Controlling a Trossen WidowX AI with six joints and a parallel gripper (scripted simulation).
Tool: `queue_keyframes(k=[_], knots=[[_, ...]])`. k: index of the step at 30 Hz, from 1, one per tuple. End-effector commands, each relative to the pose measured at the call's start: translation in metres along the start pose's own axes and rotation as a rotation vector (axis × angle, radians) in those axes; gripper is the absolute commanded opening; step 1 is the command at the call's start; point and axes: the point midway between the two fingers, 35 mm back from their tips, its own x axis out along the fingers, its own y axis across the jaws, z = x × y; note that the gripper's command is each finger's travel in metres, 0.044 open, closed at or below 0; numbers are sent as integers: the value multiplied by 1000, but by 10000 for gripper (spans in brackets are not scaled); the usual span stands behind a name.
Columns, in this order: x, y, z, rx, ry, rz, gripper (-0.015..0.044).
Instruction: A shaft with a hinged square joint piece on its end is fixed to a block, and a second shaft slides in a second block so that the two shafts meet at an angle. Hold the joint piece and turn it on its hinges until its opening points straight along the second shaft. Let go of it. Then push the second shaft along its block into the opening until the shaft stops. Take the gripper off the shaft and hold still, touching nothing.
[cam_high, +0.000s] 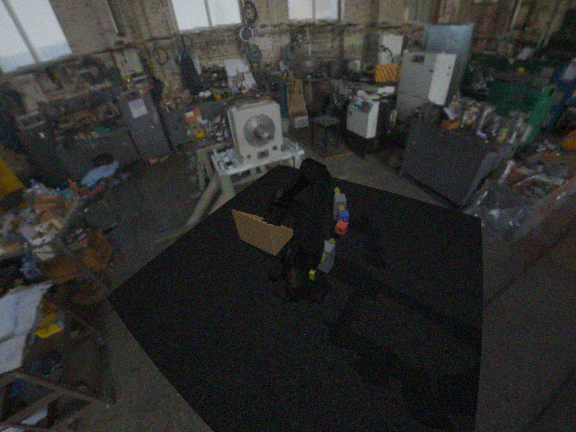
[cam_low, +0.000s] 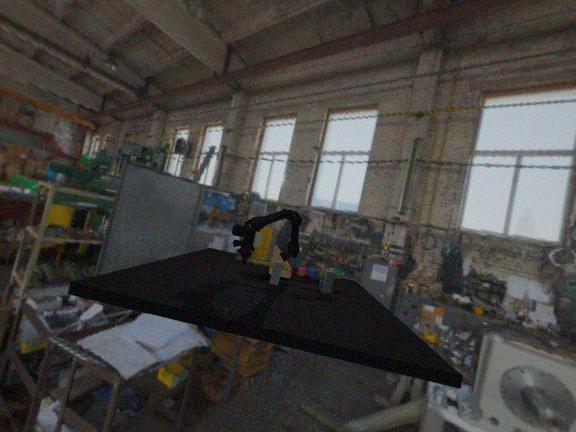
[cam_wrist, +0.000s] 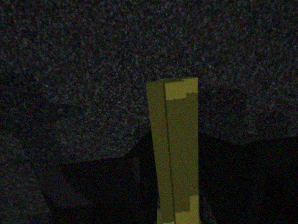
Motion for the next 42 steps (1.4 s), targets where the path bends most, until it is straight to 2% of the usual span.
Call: queue_keyframes(k=[1,9,10,42], knots=[[0,0,0,0,0,0,67],[0,0,0,0,0,0,20],[0,0,0,0,0,0,0],[1,0,-42,3,4,9,0]])
